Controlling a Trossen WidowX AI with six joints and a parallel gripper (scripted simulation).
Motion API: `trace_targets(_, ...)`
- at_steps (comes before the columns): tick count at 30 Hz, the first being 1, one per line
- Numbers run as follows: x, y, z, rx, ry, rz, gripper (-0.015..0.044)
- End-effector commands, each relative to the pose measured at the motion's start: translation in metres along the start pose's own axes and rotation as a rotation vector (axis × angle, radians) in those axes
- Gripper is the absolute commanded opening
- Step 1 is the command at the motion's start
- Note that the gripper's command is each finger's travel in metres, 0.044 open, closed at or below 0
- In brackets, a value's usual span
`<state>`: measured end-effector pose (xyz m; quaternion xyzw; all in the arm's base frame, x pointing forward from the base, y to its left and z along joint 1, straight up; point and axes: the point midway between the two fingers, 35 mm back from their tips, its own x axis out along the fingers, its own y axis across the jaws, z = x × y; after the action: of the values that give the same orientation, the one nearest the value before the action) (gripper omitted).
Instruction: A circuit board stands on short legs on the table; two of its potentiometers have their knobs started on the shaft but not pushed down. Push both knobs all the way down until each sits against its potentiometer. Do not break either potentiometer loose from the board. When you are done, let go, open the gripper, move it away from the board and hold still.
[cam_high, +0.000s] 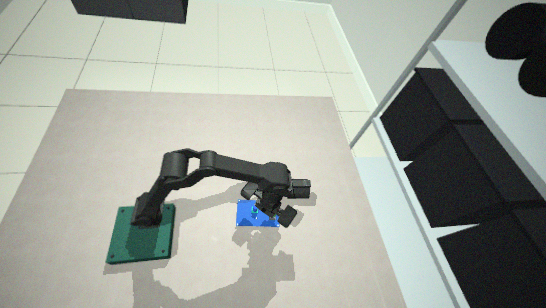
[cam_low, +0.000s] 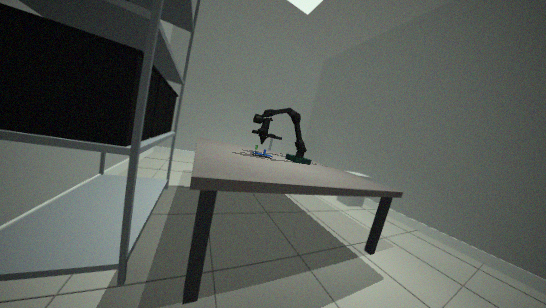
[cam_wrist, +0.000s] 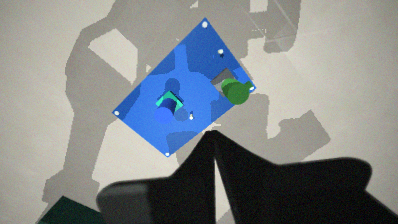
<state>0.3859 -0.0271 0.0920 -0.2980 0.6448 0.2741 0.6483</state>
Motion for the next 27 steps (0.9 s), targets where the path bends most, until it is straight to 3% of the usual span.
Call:
trace_targets(1,-0.001,-0.002,0.003,-0.119,-0.004,0.007,0.0000)
trace_targets(27,-0.018,-0.016,0.015,-1.020,-0.021,-0.004,0.0000)
